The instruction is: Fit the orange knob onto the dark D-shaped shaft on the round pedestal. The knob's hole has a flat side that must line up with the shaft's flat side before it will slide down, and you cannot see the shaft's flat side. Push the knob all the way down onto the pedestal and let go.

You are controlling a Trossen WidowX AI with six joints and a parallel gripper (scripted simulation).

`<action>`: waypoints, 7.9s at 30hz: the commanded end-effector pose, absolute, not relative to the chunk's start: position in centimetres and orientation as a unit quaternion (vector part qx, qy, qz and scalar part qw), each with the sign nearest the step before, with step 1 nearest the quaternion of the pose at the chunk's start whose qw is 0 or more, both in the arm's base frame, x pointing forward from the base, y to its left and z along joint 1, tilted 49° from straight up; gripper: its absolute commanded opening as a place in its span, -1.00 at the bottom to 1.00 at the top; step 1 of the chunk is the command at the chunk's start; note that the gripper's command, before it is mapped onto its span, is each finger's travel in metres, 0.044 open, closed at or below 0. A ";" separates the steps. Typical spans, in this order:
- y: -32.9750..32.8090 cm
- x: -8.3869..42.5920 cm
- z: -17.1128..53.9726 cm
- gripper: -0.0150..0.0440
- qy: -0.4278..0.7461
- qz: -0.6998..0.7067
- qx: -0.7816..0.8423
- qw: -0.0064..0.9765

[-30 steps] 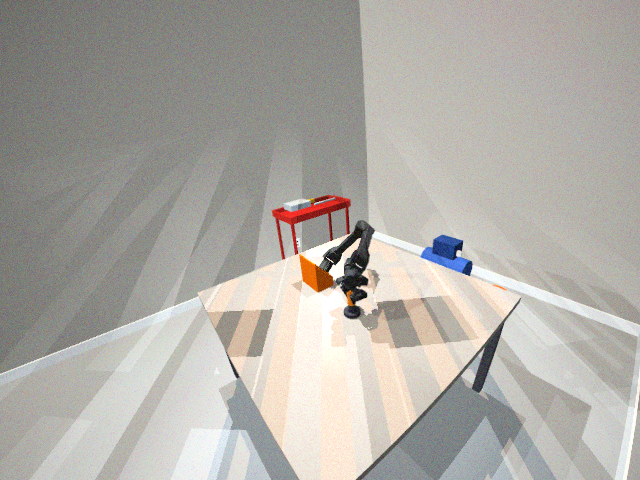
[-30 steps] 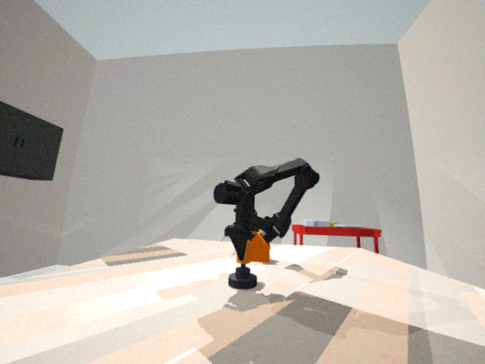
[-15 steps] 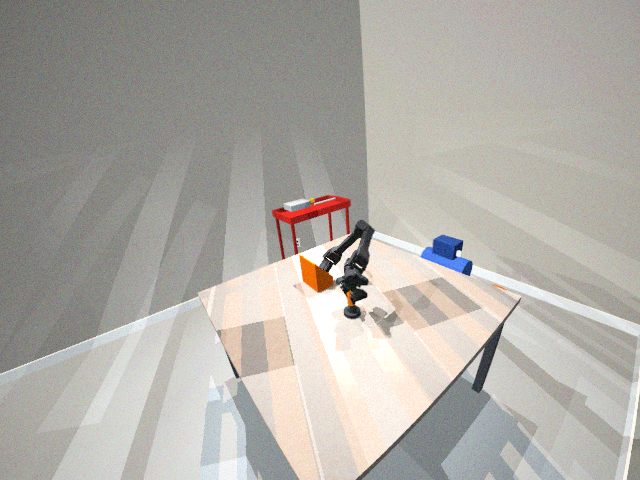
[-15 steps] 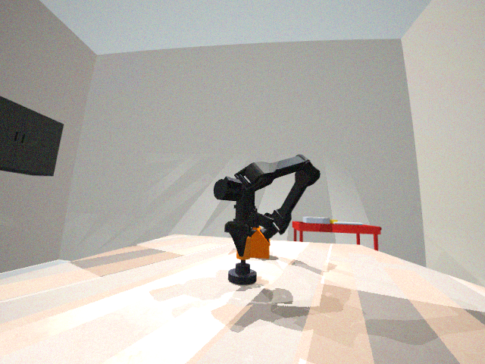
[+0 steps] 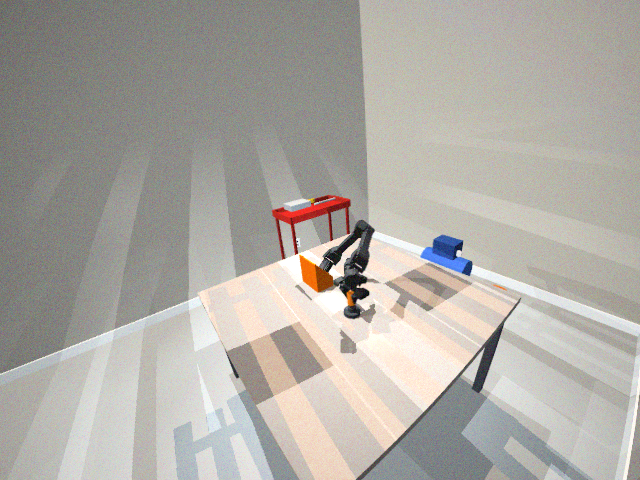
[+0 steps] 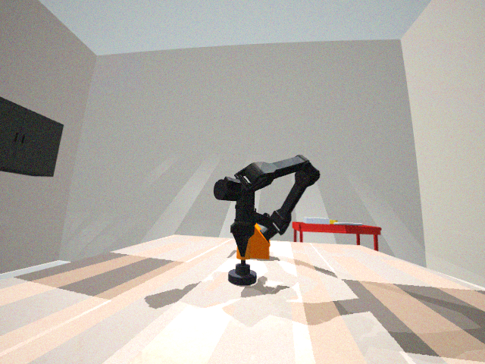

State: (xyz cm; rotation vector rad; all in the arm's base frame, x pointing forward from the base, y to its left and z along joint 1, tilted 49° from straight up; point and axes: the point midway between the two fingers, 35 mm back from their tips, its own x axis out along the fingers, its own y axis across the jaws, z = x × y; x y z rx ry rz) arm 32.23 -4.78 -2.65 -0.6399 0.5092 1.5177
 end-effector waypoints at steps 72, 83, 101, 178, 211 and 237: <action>-4.7 32.2 -2.7 -0.49 0.073 0.701 -0.417 0.574; -4.6 32.3 -2.8 -0.49 0.073 0.701 -0.417 0.574; -4.9 32.3 -2.6 -0.49 0.014 0.704 -0.464 0.537; -4.7 32.0 -2.5 -0.49 0.670 0.218 0.355 0.615; -4.6 32.1 -2.7 -0.49 0.670 0.218 0.355 0.615; -4.8 32.2 -2.7 -0.49 0.689 0.147 0.417 0.574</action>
